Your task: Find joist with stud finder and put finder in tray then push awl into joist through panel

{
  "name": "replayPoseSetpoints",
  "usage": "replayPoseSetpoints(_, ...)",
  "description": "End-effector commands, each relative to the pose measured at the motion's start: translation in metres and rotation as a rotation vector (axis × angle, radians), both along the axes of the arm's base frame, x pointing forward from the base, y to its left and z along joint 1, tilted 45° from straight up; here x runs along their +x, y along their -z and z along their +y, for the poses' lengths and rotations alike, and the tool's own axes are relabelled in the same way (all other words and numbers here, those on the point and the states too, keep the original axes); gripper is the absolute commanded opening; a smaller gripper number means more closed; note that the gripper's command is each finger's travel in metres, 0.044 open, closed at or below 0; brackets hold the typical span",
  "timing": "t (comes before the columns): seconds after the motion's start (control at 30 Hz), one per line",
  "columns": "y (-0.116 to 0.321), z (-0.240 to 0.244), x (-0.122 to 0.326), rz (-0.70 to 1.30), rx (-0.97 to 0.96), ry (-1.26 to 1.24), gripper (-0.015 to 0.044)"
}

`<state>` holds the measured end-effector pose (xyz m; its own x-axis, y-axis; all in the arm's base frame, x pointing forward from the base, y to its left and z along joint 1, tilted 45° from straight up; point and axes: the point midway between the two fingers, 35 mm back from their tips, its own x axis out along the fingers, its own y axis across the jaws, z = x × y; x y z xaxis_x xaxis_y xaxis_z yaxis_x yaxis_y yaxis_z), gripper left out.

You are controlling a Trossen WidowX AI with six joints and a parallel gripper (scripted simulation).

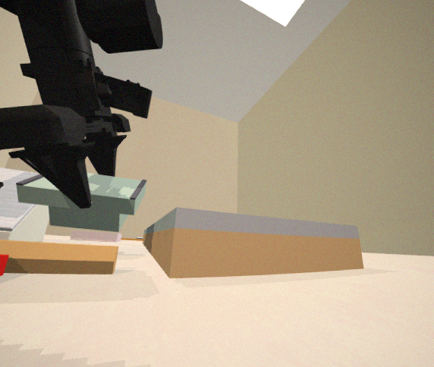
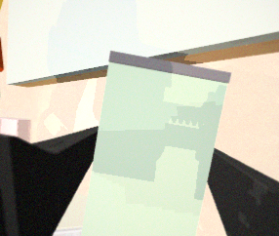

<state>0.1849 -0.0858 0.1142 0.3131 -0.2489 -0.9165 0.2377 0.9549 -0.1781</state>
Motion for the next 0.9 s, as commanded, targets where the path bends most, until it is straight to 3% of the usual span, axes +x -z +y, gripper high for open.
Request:
replayPoseSetpoints(0.0, -0.0001, 0.0012, 0.0004, -0.002, 0.026, -0.012, 0.0)
replayPoseSetpoints(0.87, 0.0004, -0.0013, -0.0006, -0.021, 0.142, -0.029, 0.0)
